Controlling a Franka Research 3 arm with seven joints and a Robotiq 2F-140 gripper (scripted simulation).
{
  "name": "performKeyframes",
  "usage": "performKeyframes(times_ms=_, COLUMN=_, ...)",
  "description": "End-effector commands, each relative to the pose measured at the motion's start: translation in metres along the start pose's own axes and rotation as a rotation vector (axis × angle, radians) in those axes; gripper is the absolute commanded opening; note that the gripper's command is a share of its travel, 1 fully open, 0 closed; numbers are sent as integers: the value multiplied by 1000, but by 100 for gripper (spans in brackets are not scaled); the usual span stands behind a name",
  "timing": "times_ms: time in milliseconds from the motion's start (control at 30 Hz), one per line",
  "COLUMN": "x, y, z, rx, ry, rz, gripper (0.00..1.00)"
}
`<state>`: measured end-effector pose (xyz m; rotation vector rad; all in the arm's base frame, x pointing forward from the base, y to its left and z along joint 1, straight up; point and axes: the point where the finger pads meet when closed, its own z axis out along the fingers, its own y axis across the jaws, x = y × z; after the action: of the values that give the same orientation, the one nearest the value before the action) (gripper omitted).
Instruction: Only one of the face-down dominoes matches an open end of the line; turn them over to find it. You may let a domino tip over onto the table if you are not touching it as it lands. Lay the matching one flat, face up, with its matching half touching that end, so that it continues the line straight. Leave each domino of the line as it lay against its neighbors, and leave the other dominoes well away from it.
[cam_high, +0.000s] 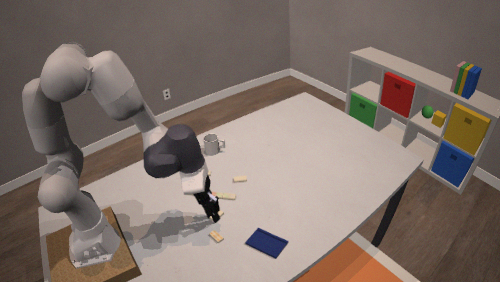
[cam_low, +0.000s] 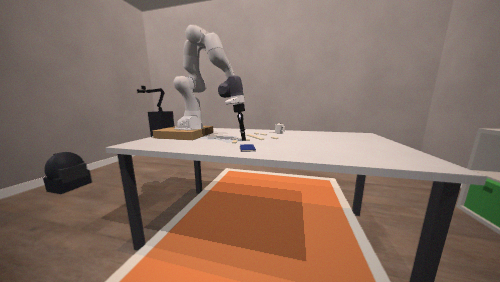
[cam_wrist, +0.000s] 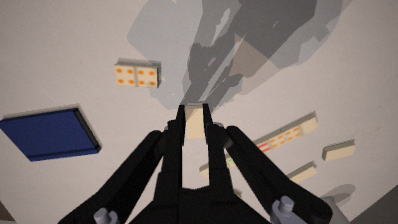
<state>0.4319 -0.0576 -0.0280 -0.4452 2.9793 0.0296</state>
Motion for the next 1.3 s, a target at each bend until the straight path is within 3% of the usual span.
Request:
performKeyframes(times_ms=0, x=-1, y=0, z=0, rx=0, ry=-2, rz=-4, gripper=22)
performKeyframes(times_ms=233, x=-2, y=0, z=-8, rx=0, ry=-2, rz=-4, gripper=22)
performKeyframes(times_ms=500, x=-7, y=0, z=-43, rx=0, ry=-2, rz=-4, gripper=22)
performKeyframes(times_ms=567, x=-7, y=0, z=-43, rx=0, ry=-2, rz=-4, gripper=22)
performKeyframes(times_ms=1000, x=-16, y=0, z=-111, rx=0, ry=-2, rz=-4, gripper=22)
performKeyframes(times_ms=1267, x=-17, y=0, z=-119, rx=0, ry=-2, rz=-4, gripper=22)
